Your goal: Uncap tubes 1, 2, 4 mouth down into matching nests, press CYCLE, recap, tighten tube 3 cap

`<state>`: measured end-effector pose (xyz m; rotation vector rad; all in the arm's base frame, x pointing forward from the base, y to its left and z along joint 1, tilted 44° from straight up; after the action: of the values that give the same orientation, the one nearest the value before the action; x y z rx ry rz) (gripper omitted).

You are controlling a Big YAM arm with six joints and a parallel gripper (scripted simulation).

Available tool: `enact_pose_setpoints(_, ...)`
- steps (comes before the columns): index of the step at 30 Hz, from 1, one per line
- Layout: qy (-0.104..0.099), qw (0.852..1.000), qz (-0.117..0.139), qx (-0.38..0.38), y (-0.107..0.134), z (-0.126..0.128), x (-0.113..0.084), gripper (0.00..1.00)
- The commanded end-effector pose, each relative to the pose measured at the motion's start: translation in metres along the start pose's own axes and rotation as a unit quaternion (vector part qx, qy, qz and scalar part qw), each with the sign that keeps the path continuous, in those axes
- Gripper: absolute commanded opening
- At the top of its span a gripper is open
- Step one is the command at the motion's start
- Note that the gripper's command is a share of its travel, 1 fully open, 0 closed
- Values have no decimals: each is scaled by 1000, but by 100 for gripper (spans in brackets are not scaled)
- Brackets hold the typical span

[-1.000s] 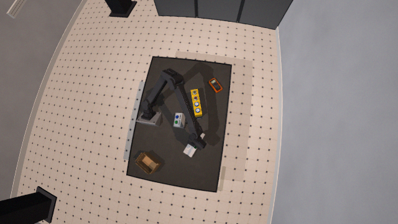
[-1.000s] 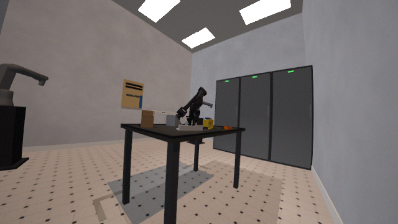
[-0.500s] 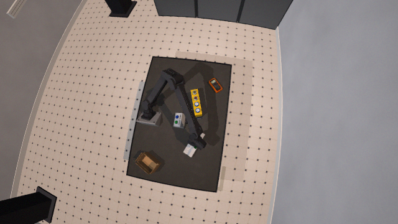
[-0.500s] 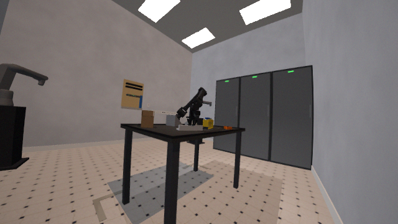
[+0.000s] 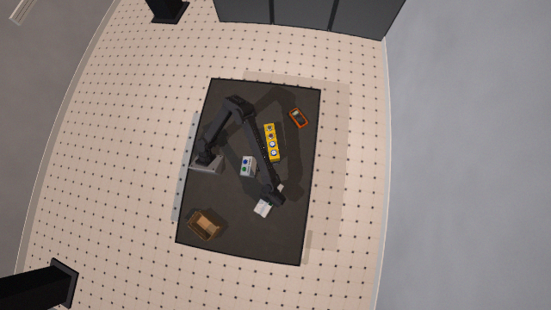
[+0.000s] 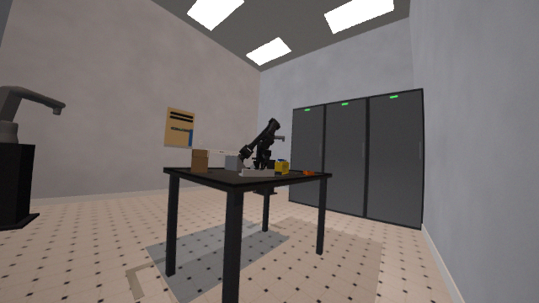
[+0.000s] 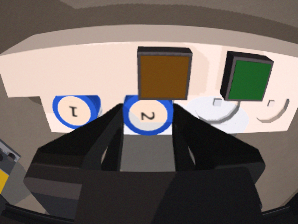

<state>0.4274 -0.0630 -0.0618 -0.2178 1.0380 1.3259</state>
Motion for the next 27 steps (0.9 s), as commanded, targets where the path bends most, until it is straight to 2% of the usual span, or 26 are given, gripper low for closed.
enact_pose_setpoints(1,5,1000,9,-5,-1,2,15,0)
enact_pose_setpoints(27,5,1000,8,-8,-2,1,15,0)
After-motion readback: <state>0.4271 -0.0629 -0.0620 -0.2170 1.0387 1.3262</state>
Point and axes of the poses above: the point where the finger pads meet when closed, its own x axis out along the fingers, its own z axis across the jaws, y = z × x, the point moved 9 cm from there along -x, back along the fingers, and after that the axes turned 14 degrees about x, right-handed, at the moved point
